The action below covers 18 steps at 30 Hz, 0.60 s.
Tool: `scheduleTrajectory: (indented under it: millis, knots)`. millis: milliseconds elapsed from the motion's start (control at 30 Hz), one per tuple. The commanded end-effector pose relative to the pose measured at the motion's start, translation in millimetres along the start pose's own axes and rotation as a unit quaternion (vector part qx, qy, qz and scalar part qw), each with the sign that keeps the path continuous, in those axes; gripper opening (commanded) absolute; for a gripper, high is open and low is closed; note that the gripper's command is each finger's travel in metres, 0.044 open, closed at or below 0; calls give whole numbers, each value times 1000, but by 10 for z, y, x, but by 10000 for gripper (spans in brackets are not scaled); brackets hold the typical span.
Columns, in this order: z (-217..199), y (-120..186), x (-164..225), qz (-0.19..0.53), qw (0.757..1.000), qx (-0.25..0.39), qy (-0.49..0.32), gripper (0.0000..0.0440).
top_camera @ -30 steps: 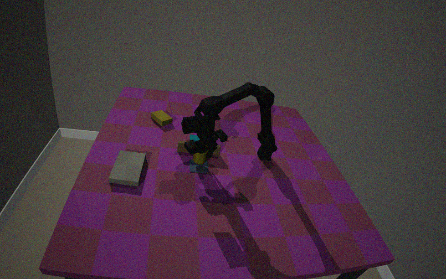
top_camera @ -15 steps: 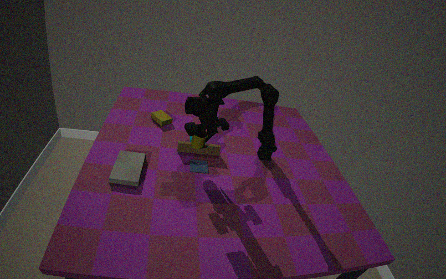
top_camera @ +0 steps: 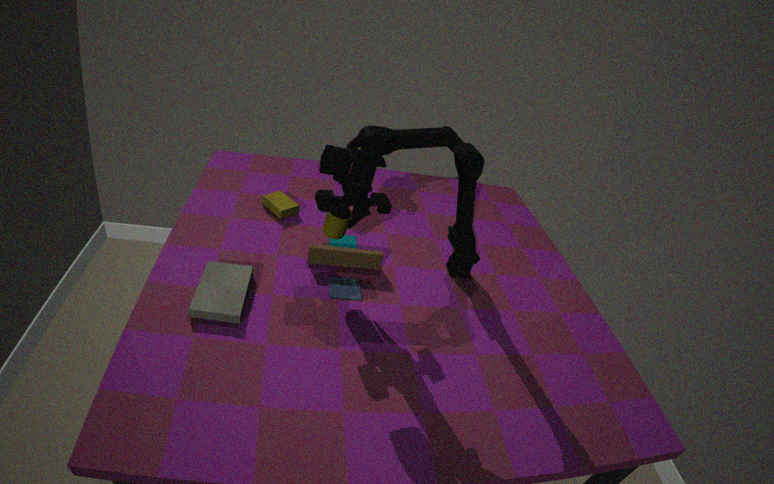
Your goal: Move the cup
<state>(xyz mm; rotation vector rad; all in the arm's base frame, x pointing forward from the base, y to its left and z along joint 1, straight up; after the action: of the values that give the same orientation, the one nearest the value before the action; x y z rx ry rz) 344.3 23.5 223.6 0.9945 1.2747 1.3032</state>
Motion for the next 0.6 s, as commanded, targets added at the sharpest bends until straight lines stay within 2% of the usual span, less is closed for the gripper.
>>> scheduleTrajectory:
  millis: [0, 567]
  knots:
    - [3, 48, -120, -7, 1000, -16, -10, 0]
    - [-67, -144, -651, -25, 997, -37, -64, 0]
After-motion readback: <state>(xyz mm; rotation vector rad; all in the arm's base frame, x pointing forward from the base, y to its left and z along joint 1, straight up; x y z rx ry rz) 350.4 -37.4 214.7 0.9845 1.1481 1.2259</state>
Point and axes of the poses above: the point midway between the two fingers, 35 mm back from their tips, its own y axis back along the fingers, its own z axis across the jaws, x = y × z, the point moved 6 cm from there along y, back along the fingers, and after that the axes turned 5 degrees about -y, right-handed, at the moved point
